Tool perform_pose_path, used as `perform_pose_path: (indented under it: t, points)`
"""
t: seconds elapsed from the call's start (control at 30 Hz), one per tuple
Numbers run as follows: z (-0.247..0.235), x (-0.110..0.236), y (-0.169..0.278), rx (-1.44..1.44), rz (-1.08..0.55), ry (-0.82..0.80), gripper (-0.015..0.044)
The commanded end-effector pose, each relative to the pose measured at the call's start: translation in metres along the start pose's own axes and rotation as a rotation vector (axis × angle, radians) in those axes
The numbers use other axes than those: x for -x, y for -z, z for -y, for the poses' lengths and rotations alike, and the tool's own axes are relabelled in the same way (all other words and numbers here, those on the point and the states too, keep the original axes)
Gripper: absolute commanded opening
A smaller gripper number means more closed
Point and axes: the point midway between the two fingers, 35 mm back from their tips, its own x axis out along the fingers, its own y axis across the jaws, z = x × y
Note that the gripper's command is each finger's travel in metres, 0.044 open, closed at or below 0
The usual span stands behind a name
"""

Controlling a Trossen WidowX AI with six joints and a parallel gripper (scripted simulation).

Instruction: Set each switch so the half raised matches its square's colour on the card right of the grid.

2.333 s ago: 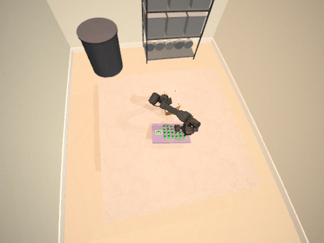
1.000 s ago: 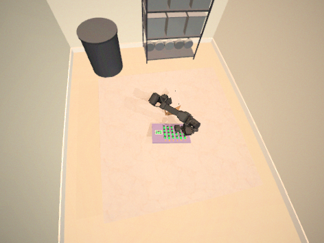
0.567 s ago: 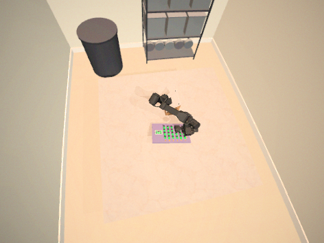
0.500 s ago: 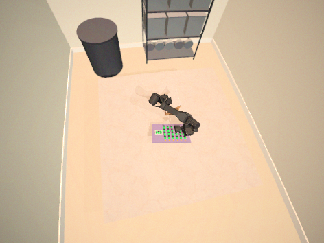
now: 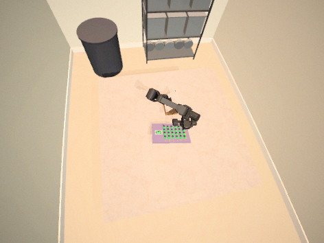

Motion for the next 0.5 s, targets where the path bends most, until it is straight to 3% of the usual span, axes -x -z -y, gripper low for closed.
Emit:
perform_pose_path:
  t: [0.0, 0.13, 0.27, 0.47]
  points:
    - [0.034, 0.0, 0.011, -0.002, -0.005, 0.003, 0.0]
    - [0.069, -0.001, 0.03, 0.0, -0.005, 0.006, 0.0]
    - [0.074, -0.003, 0.034, 0.0, -0.004, 0.006, 0.0]
    - [0.075, -0.037, 0.035, 0.0, 0.022, 0.008, 0.0]
